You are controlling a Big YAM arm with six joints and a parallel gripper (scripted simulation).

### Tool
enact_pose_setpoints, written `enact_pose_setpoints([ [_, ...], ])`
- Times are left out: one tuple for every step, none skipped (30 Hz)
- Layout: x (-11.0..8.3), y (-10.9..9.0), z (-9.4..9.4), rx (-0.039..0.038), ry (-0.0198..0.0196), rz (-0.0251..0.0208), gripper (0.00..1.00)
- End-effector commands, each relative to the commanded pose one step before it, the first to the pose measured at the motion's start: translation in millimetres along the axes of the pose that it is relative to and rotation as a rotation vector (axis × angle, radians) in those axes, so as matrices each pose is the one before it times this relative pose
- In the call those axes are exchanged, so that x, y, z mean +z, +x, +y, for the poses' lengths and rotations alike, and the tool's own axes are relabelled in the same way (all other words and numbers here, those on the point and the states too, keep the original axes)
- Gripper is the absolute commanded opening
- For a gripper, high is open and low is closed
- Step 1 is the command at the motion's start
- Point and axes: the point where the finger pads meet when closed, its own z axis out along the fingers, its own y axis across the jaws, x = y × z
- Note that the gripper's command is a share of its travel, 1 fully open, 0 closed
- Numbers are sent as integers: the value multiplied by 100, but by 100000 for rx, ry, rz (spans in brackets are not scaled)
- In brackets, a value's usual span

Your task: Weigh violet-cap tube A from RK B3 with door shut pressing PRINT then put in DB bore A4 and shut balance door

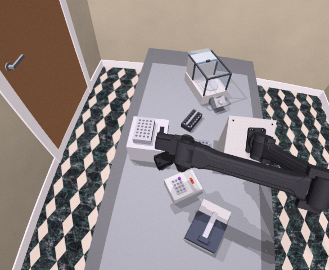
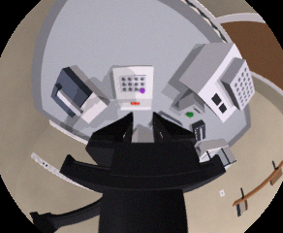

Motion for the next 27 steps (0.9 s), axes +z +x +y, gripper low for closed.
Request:
enact_pose_setpoints([
  [-2334, -1514, 243, -4136, 2419, -3406, 30],
  [-171, -5, -3, -5, 21, 8, 30],
  [-171, -5, -3, -5, 20, 9, 30],
  [-171, -5, -3, -5, 20, 8, 30],
  [-165, 1, -6, 13, 9, 22, 30],
  [-89, 67, -54, 246, -128, 201, 30],
  [-155, -10, -29, 50, -8, 53, 30],
  [0, 0, 0, 0, 0, 0, 30],
  [0, 0, 0, 0, 0, 0, 30],
  [1041, 1063, 539, 543, -2026, 2797, 30],
  [-1130, -785, -342, -528, 1602, -2150, 30],
  [-535, -316, -121, -272, 646, -795, 30],
  [-193, -20, 29, -79, 16, -87, 30],
  [-170, -6, -1, -3, 8, 0, 30],
  [-170, -3, -3, -3, 22, 12, 30],
  [-170, -4, -2, -3, 16, 7, 30],
  [-170, -4, -2, -3, 17, 8, 30],
  [-170, -4, -3, -3, 19, 10, 30],
  [-170, -3, -3, -3, 20, 11, 30],
  [-129, 12, -46, 131, -66, 109, 30],
  [-128, 12, -47, 134, -66, 113, 30],
  [-155, 3, -19, 48, -12, 49, 30],
  [-131, 62, 2, 102, -53, 85, 30],
  [-196, -37, 4, -75, 61, -47, 30],
  [0, 0, 0, 0, 0, 0, 30],
  [0, 0, 0, 0, 0, 0, 30],
  [1036, 862, 545, 297, -2081, 2648, 30],
])
